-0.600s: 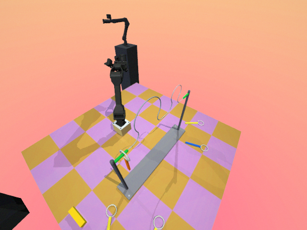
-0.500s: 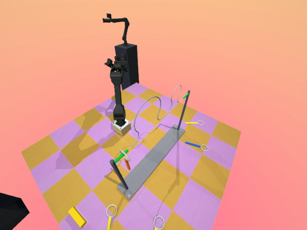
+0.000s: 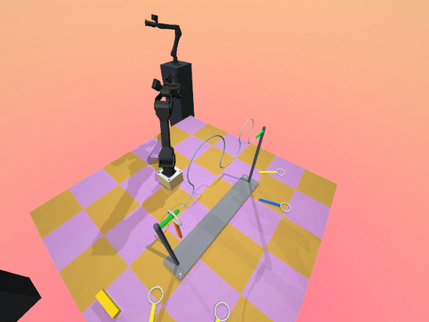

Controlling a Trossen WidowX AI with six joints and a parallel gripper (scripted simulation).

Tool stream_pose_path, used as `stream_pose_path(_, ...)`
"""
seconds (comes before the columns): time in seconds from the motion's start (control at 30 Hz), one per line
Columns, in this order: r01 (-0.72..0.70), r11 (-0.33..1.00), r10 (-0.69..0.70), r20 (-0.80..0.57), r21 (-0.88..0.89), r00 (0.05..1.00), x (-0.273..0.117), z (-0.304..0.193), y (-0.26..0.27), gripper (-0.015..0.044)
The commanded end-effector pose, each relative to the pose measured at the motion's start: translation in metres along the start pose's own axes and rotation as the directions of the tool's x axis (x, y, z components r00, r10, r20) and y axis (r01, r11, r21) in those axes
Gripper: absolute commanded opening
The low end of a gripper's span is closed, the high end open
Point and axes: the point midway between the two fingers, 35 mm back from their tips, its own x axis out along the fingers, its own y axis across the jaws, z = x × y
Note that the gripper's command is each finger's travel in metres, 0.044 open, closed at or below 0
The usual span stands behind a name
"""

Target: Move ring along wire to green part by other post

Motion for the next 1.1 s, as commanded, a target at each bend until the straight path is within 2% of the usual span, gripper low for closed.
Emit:
stream_pose_path(0.0,0.064,0.998,-0.064,0.023,-0.019,0.998,-0.013,-0.001,-0.015,0.016)
stream_pose_path(0.2,0.185,0.979,-0.179,0.081,-0.08,0.981,-0.051,0.003,-0.045,0.016)
stream_pose_path(0.5,0.426,0.891,-0.389,0.222,-0.159,0.894,-0.152,0.02,-0.097,0.016)
stream_pose_path(0.77,0.631,0.751,-0.557,0.326,-0.194,0.764,-0.248,0.021,-0.128,0.016)
stream_pose_path(1.07,0.821,0.535,-0.714,0.411,-0.2,0.566,-0.357,0.006,-0.142,0.016)
